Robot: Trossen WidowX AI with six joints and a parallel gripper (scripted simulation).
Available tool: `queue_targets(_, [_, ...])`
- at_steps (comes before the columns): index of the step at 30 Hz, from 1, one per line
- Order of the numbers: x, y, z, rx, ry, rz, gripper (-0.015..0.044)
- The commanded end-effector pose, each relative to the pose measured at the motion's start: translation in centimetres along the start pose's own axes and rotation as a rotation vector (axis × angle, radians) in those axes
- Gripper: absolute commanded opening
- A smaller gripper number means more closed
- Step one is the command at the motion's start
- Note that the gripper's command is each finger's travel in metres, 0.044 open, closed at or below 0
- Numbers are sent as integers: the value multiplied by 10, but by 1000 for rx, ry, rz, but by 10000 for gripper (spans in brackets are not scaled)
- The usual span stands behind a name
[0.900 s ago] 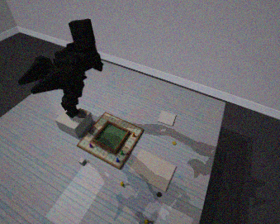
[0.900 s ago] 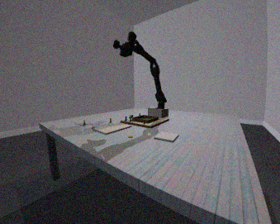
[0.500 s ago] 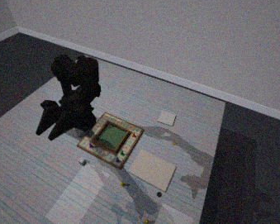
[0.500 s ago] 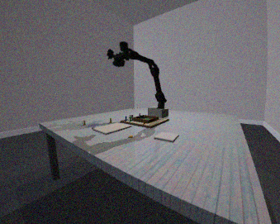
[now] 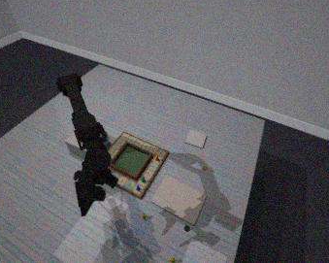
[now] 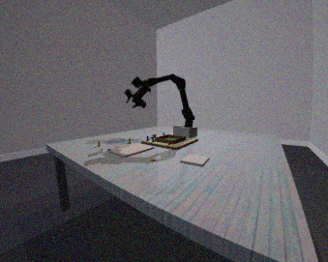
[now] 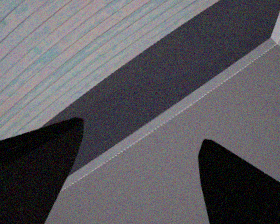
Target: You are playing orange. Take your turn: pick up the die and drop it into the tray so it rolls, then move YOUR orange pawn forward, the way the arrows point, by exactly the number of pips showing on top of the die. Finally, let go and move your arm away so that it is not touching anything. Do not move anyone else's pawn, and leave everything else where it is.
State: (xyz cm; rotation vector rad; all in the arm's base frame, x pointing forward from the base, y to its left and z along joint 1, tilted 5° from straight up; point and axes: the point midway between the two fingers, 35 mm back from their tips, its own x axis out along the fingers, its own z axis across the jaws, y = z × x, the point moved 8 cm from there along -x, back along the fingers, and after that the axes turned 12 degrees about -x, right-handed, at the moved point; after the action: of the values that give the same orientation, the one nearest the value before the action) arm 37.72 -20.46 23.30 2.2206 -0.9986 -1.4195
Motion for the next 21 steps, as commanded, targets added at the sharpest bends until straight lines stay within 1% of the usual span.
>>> queue_targets(1, [20,-20,42,173,-135,-148,275])
queue_targets(7, [39,-53,118,489,-451,-327,275])
queue_targets(11, [39,-73,170,719,-715,-384,275])
queue_targets(13, [37,-79,186,795,-809,-391,275])
queue_targets(21, [42,-78,183,805,-820,-391,275])
